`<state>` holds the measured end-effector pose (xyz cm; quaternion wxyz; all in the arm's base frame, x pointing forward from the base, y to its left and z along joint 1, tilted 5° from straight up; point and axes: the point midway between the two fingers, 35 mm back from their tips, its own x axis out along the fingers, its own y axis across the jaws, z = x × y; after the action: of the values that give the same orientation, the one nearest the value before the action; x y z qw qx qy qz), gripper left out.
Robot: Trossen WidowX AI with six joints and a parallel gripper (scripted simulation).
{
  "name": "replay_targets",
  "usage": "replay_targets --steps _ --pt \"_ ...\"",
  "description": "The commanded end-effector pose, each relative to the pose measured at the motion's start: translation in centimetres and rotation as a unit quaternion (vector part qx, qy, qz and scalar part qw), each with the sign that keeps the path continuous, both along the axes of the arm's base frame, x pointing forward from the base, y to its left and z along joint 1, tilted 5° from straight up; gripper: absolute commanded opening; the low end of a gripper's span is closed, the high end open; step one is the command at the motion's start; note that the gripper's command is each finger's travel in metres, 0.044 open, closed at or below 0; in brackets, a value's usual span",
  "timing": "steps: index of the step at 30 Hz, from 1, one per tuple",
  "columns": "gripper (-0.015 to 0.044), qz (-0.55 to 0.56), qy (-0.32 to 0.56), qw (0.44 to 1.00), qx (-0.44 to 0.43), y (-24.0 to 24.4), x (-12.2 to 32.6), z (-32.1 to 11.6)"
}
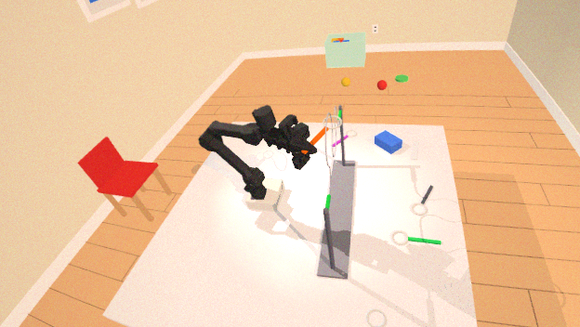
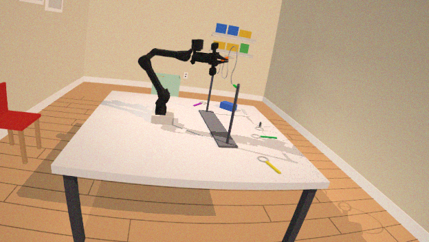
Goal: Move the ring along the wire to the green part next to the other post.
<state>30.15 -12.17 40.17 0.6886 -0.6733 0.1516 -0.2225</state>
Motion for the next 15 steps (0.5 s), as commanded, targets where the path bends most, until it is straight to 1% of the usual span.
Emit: replay_targets --steps 1,15 --pt "-0.0150 0.001 -0.003 1.000 -0.028 0.06 -0.17 0.37" --pt "-0.0150 0.001 -0.001 0.993 -0.116 0.08 -0.17 0.87"
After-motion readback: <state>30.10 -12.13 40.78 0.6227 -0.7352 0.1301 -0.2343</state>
